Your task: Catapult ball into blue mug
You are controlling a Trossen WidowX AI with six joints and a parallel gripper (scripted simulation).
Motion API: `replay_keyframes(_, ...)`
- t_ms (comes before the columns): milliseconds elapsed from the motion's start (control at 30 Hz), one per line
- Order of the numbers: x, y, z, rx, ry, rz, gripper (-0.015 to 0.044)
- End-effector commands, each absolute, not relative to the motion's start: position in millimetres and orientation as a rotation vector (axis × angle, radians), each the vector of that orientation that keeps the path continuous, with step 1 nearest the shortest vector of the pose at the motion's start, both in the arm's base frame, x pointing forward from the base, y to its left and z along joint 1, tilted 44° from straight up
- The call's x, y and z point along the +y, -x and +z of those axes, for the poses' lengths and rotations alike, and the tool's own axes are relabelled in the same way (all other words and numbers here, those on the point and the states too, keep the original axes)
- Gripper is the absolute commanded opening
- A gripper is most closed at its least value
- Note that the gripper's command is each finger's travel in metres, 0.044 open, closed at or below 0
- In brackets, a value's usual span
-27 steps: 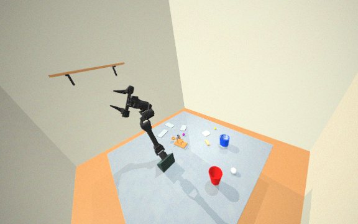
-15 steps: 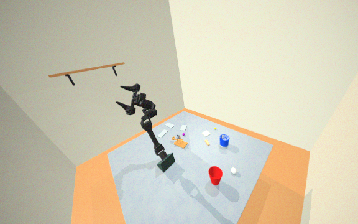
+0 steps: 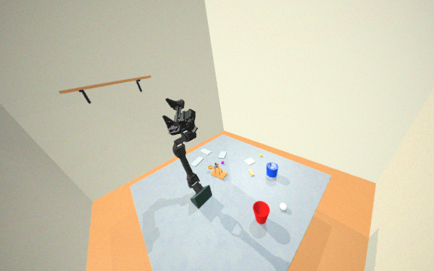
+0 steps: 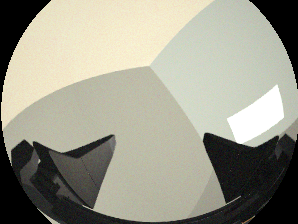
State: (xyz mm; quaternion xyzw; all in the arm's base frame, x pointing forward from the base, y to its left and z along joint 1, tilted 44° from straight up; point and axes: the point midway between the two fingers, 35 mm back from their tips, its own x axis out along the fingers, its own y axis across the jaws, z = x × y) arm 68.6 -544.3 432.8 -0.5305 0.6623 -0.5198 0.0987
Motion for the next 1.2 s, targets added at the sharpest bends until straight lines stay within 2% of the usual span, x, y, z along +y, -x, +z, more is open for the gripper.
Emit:
replay_keyframes(0, -549, -90, 421, 1.857, 1.594, -1.483, 0.044)
replay_keyframes(600, -551, -189, 357, 1.422, 1.533, -1.197, 0.044)
replay_keyframes(1167, -518, -273, 285, 1.134, 1.281, -0.905, 0.044)
